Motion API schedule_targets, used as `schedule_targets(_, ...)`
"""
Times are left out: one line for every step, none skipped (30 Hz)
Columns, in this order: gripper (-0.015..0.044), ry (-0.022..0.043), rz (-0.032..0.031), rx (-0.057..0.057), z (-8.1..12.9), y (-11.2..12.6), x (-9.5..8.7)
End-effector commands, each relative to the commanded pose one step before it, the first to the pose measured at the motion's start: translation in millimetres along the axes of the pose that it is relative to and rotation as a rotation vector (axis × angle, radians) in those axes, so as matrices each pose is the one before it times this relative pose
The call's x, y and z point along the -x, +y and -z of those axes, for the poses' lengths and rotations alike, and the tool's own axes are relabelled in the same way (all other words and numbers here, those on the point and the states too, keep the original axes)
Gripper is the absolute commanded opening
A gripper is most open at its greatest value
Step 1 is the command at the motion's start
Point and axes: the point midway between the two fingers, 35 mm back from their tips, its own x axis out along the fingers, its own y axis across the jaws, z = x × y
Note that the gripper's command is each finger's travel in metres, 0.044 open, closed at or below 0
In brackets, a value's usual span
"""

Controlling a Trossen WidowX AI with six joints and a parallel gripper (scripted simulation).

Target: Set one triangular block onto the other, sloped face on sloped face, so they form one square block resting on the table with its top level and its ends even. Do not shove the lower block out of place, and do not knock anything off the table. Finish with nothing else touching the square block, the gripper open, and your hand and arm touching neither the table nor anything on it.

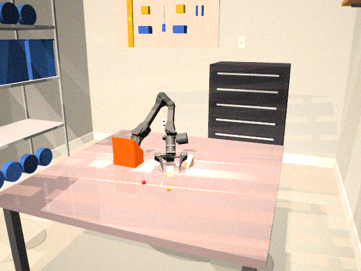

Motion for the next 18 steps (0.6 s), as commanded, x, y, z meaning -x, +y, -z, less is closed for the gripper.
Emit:
schedule_targets(0.0440, 0.00148, -0.01283, -0.0045, -1.05, 5.75, -8.82)
schedule_targets(0.0440, 0.00000, -0.00001, 0.0000, 0.03, 0.19, -0.03)
schedule_targets(0.0440, 0.00000, -0.00003, 0.0000, 0.06, 0.40, -0.06)
schedule_targets(0.0440, 0.00001, -0.00004, 0.0000, 0.10, 0.68, -0.10)
schedule_targets(0.0440, 0.00001, -0.00003, 0.0000, 0.08, 0.56, -0.08)
schedule_targets(0.0440, 0.00000, -0.00002, 0.0000, 0.05, 0.39, -0.05)
schedule_targets(0.0440, 0.00000, -0.00001, 0.0000, 0.02, 0.14, -0.02)
schedule_targets(0.0440, 0.00000, 0.00000, 0.0000, 0.00, 0.00, 0.00)
schedule_targets(0.0440, 0.00000, 0.00000, 0.0000, 0.00, 0.00, 0.00)
schedule_targets(0.0440, 0.00000, 0.00000, 0.0000, 0.00, 0.00, 0.00)
schedule_targets(0.0440, 0.00000, 0.00000, 0.0000, 0.00, 0.00, 0.00)
schedule_targets(0.0440, 0.00000, 0.00000, 0.0000, 0.00, 0.00, 0.00)
schedule_targets(0.0440, 0.00000, 0.00000, 0.0000, 0.00, 0.00, 0.00)
schedule_targets(0.0440, 0.00000, 0.00000, 0.0000, 0.00, 0.00, 0.00)
schedule_targets(0.0440, 0.00000, 0.00000, 0.0000, 0.00, 0.00, 0.00)
schedule_targets(0.0440, 0.00000, 0.00000, 0.0000, 0.00, 0.00, 0.00)
schedule_targets(0.0440, 0.00000, 0.00000, 0.0000, 0.00, 0.00, 0.00)
schedule_targets(0.0440, 0.00000, 0.00000, 0.0000, 0.00, 0.00, 0.00)
